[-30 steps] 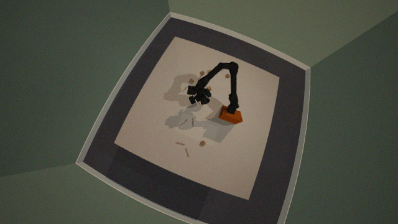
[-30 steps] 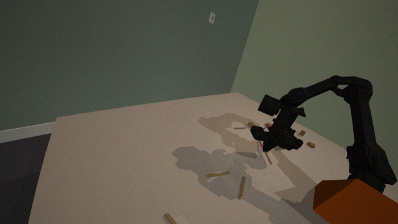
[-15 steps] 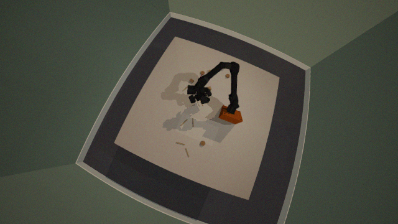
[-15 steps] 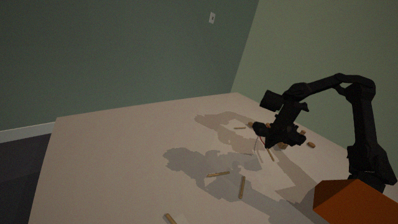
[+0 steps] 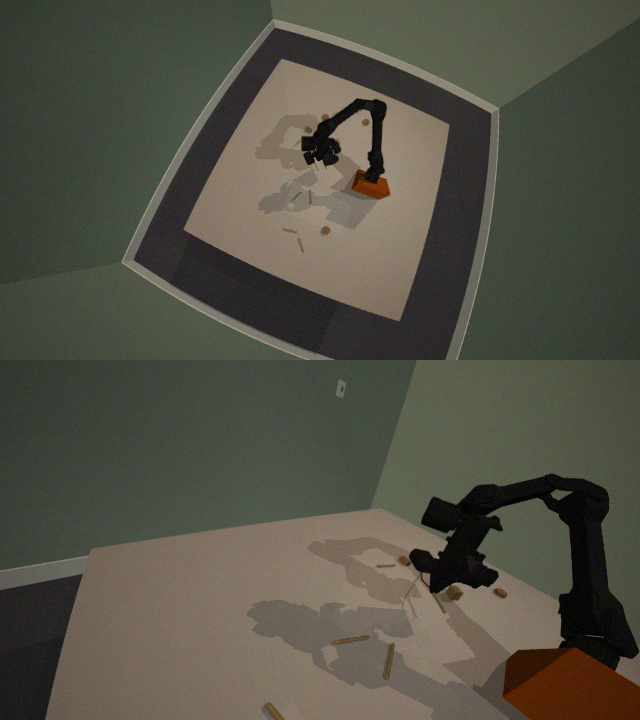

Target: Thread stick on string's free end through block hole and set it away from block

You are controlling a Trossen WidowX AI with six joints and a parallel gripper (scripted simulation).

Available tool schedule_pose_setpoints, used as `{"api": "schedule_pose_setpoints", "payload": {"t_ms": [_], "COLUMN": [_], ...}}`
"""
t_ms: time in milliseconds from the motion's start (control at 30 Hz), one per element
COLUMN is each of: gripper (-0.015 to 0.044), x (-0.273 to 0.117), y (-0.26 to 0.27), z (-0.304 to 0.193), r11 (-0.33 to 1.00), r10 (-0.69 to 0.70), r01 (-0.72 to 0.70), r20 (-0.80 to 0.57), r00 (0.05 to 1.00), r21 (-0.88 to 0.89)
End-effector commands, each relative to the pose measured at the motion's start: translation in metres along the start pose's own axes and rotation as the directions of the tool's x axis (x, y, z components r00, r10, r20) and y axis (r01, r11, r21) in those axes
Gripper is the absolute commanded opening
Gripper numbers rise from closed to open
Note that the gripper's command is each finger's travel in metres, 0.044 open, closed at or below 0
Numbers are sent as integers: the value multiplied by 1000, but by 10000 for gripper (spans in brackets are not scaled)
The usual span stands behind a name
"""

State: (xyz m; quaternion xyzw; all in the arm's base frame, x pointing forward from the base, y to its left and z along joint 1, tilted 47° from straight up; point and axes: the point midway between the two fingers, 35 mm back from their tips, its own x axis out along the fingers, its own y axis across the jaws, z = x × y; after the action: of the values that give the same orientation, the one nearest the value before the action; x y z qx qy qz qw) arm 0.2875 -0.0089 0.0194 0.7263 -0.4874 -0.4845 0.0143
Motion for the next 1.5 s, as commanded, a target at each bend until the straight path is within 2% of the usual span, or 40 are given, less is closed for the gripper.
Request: {"api": "schedule_pose_setpoints", "payload": {"t_ms": [0, 433, 767, 1100, 1467], "gripper": [0, 0, 0, 0, 0], "x": [-7, -6, -7, -7, -7], "y": [-1, 0, 0, -1, -1], "z": [-1, 0, -7, -15, -24], "r11": [1000, 1000, 939, 750, 427], "r10": [-5, -1, -2, -3, -4], "r01": [5, 1, 2, 1, 0], "r20": [4, -1, 0, 2, 2], "r00": [1000, 1000, 1000, 1000, 1000], "r21": [11, 6, 345, 661, 904]}}
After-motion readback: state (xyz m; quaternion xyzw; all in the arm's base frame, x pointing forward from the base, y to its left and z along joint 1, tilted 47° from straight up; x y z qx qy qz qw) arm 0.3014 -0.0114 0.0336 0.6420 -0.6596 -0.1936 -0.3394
